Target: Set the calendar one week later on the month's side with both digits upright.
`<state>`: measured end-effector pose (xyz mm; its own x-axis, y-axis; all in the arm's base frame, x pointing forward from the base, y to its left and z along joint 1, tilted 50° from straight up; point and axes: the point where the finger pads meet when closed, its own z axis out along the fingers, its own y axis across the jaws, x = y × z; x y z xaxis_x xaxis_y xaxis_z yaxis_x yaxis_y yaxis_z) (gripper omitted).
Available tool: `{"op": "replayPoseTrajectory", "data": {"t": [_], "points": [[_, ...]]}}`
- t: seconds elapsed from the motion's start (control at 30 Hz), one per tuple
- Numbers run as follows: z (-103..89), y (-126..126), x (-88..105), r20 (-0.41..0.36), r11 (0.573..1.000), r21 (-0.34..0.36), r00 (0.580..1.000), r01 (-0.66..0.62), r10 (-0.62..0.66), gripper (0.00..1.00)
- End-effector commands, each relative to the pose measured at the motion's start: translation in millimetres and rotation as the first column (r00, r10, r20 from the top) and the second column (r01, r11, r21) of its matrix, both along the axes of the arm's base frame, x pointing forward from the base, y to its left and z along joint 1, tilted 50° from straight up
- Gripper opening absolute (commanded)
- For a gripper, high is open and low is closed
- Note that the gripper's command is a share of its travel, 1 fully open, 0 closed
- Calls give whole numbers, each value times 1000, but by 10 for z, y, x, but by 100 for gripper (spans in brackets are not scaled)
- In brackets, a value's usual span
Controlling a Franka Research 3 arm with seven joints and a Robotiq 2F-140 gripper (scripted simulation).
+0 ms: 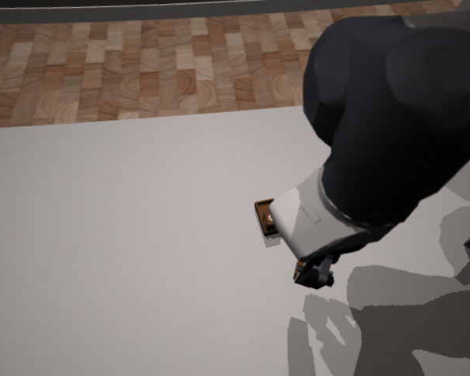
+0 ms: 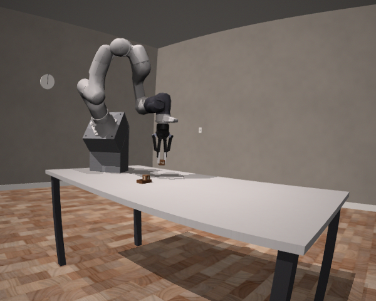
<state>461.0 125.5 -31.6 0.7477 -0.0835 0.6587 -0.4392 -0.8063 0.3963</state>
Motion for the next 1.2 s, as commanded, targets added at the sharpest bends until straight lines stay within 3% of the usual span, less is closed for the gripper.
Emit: {"op": "replayPoseTrajectory", "data": {"t": [0.0, 0.6, 1.17], "points": [[-89, -42, 55, -8, 1000, 0, 1000, -11, 11, 17], [-540, -430, 396, -8, 1000, 0, 1000, -11, 11, 17], [-587, -471, 431, -8, 1000, 0, 1000, -11, 11, 17]]}}
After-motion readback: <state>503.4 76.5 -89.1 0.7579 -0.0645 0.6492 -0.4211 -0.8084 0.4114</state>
